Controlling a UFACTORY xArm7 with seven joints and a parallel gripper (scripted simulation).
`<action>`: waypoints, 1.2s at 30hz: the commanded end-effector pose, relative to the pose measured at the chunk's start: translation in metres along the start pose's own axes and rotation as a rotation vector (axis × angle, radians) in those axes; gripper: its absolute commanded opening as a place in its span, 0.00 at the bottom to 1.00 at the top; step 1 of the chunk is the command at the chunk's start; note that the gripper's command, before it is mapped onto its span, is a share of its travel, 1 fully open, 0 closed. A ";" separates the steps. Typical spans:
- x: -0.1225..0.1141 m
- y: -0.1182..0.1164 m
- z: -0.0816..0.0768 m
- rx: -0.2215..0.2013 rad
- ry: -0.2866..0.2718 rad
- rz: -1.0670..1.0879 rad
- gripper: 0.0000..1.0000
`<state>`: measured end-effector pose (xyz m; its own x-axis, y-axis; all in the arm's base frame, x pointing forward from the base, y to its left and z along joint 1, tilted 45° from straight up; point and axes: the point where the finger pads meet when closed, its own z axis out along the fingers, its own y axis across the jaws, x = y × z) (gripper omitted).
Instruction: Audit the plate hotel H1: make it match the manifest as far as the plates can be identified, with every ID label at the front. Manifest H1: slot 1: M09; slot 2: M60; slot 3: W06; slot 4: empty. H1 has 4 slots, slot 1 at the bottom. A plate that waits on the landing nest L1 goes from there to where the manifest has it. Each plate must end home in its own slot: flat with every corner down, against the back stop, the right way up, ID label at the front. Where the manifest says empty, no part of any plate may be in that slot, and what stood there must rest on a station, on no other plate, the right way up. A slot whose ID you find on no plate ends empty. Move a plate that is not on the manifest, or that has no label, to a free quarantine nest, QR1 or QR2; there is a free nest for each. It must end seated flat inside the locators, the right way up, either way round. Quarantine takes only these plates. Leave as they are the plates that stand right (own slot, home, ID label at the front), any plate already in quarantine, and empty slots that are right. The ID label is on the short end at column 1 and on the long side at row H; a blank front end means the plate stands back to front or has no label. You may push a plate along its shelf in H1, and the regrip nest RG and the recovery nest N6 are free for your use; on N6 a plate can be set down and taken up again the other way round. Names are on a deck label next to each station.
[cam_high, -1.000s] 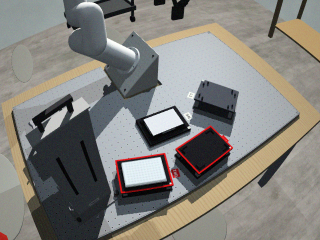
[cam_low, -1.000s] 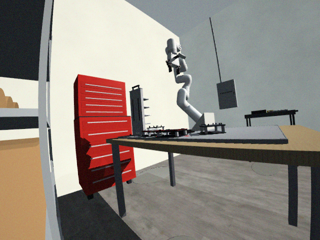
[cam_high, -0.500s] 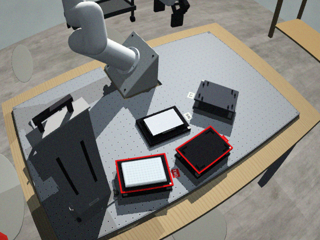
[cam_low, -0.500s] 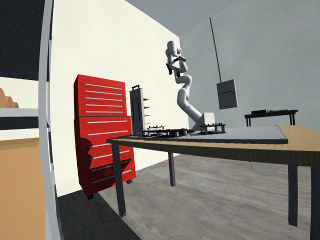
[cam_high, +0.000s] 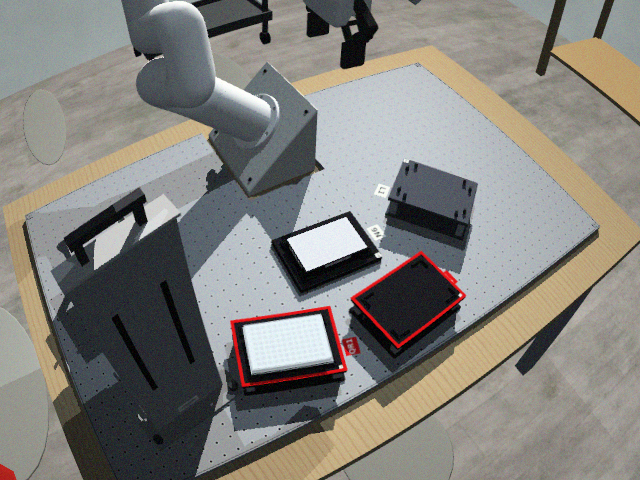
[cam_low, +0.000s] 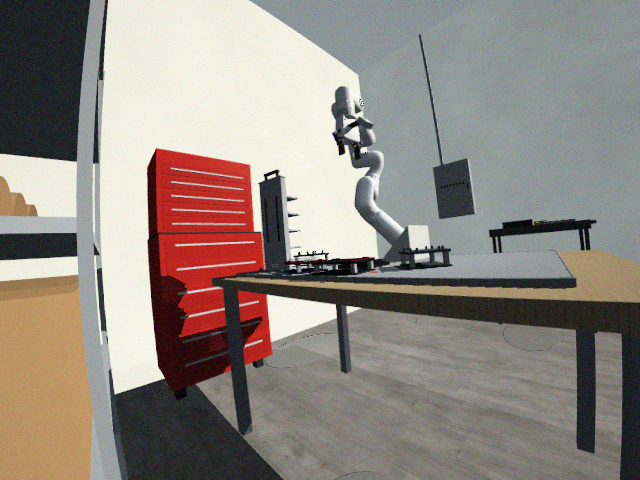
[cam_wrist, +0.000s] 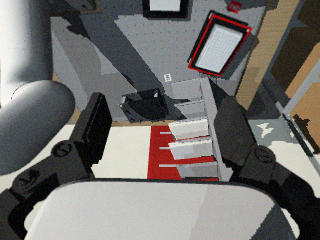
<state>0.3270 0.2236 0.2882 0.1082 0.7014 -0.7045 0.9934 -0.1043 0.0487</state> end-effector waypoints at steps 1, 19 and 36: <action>0.000 0.000 0.005 -0.004 0.002 0.000 1.00; 0.000 0.000 0.032 -0.004 0.002 0.000 1.00; 0.000 0.000 0.057 -0.004 0.002 0.000 1.00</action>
<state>0.3249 0.1865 0.2509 0.1082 0.7016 -0.7043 0.9934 -0.1039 0.0490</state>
